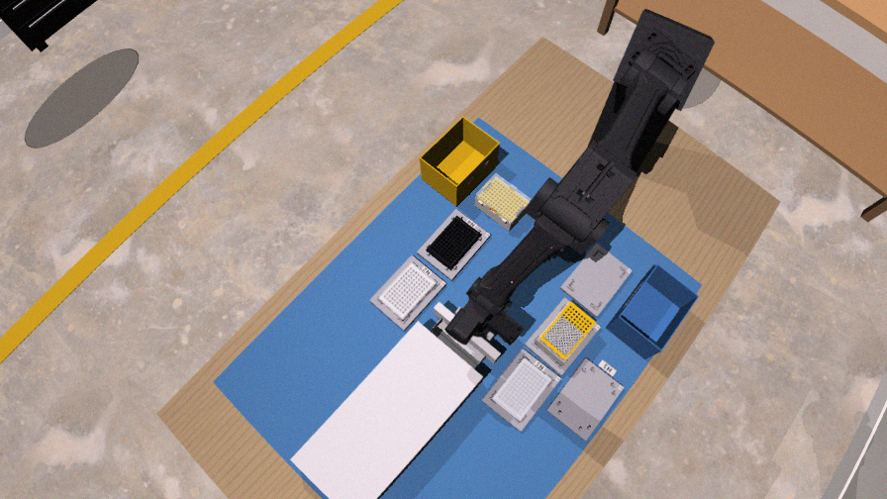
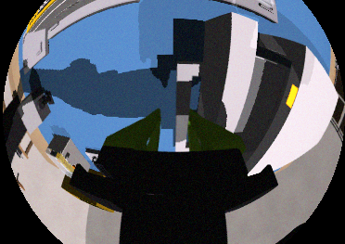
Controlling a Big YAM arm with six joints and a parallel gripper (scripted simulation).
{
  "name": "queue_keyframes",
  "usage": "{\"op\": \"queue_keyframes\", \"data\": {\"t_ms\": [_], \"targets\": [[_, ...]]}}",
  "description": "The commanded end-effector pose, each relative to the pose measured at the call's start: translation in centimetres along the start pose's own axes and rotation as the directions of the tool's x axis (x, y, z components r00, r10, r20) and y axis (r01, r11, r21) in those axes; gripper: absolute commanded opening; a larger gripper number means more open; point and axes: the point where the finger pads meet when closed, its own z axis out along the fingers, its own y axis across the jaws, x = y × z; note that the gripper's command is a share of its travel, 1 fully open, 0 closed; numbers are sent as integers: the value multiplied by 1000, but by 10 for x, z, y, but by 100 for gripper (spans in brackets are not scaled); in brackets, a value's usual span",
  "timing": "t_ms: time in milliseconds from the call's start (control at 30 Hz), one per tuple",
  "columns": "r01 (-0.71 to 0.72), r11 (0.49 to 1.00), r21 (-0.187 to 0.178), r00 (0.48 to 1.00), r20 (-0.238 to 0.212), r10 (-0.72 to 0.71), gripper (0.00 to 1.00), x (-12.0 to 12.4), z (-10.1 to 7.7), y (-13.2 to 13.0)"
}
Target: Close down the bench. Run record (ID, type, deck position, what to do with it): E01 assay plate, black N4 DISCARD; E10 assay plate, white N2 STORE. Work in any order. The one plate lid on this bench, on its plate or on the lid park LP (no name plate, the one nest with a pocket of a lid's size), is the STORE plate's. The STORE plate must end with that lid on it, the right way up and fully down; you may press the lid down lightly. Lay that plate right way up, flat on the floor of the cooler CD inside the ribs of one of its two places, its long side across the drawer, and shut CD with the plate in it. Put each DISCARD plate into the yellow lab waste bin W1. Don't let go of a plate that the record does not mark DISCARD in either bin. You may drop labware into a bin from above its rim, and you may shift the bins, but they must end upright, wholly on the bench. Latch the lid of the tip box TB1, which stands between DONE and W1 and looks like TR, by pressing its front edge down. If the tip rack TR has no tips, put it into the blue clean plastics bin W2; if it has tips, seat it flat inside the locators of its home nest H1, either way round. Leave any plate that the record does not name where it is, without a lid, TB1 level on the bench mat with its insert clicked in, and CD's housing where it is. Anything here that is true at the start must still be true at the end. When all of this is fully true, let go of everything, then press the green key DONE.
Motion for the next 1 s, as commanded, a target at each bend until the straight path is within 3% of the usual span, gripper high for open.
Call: {"op": "queue_keyframes", "data": {"t_ms": [0, 67, 133, 333, 567, 600, 733, 967], "targets": [[-7, 1000, -24, 1000, 7, 7, 30, -6, 0, 12], [-7, 1000, -24, 1000, 7, 7, 30, -6, 0, 12], [-3, 1000, 4, 1000, 11, 3, 30, -9, -4, 5], [0, 1000, 10, 1000, 13, 0, 30, -11, -7, 10], [-1, 1000, 4, 1000, 13, 1, 30, -10, -5, 19], [-6, 1000, -20, 1000, 9, 6, 30, -8, -2, 29], [-1, 1000, 3, 1000, 12, 1, 30, -10, -4, 27], [-6, 1000, -22, 1000, 9, 6, 30, -7, -1, 39]]}}
